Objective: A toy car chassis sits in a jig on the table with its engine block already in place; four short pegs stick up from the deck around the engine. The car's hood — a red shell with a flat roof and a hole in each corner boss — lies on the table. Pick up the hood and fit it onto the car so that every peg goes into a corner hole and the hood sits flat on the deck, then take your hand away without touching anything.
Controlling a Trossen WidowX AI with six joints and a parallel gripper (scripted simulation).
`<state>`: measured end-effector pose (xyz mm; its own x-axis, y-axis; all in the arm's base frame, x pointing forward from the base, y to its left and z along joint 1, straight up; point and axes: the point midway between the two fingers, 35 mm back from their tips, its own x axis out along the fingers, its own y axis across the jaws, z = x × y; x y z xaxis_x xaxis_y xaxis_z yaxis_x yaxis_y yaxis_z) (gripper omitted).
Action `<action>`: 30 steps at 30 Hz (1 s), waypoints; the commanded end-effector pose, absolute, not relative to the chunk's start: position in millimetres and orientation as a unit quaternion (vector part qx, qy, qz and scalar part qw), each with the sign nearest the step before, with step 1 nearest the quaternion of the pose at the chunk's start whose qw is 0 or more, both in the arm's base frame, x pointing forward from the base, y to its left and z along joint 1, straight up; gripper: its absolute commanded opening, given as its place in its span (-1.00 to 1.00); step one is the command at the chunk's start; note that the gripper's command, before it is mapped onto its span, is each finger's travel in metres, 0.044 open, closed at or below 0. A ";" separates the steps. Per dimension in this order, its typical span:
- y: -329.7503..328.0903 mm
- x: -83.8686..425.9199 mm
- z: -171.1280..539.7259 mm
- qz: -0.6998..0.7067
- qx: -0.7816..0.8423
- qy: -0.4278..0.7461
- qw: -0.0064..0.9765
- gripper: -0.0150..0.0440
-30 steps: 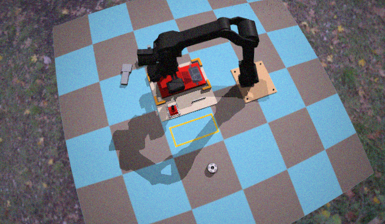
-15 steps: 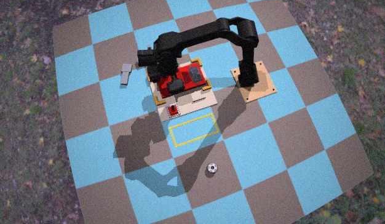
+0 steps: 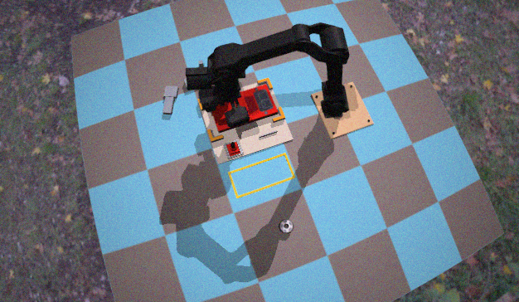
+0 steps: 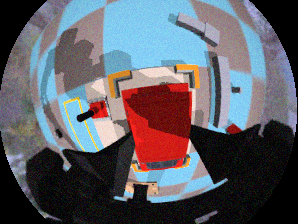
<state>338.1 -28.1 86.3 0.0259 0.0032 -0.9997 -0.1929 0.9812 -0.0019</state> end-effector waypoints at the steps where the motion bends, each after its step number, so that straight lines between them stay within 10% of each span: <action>1: -28.3 339.1 85.3 0.069 -0.069 0.693 0.714 -0.49; 30: -28.2 338.8 89.3 0.068 -0.069 0.694 0.714 -0.49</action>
